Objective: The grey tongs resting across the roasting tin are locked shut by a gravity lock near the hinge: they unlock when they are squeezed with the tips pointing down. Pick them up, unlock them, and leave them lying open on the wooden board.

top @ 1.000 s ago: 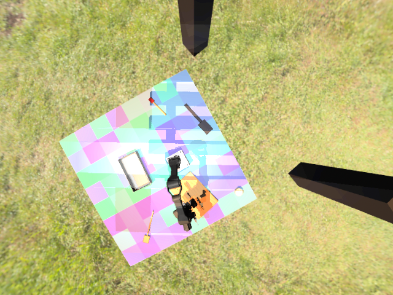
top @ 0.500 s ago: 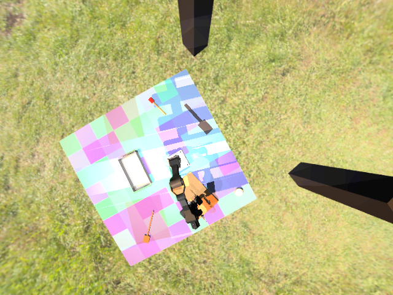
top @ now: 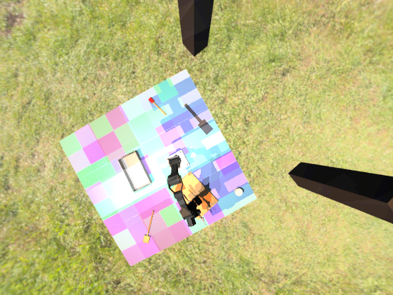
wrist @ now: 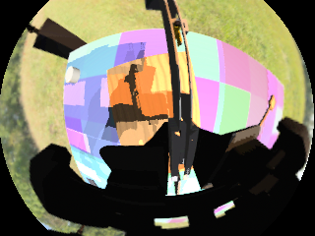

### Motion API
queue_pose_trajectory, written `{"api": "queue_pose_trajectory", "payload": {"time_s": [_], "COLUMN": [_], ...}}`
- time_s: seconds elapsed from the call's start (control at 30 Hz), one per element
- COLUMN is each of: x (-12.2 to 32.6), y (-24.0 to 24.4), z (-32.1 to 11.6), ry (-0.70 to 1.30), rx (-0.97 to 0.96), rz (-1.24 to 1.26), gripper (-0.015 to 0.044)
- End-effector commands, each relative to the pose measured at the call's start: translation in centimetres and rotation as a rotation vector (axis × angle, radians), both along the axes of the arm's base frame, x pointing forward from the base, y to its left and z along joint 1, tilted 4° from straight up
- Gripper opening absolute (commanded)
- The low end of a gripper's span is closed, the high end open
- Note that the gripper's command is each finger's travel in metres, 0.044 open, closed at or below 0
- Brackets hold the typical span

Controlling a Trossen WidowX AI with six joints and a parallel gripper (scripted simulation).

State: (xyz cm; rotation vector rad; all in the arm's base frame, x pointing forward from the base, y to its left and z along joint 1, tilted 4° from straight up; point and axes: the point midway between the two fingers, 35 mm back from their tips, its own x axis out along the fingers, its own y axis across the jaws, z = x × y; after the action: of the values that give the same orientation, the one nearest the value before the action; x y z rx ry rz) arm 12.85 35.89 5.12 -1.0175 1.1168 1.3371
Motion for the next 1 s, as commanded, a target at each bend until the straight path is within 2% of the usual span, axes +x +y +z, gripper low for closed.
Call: {"api": "queue_pose_trajectory", "payload": {"time_s": [0.0, 0.97], "x": [0.4, 1.1], "y": [0.4, -0.5], "z": [0.3, 0.9], "ry": [0.008, 0.027], "rx": [0.101, 0.625], "rz": [-0.027, -0.068], "gripper": [-0.015, -0.015]}}
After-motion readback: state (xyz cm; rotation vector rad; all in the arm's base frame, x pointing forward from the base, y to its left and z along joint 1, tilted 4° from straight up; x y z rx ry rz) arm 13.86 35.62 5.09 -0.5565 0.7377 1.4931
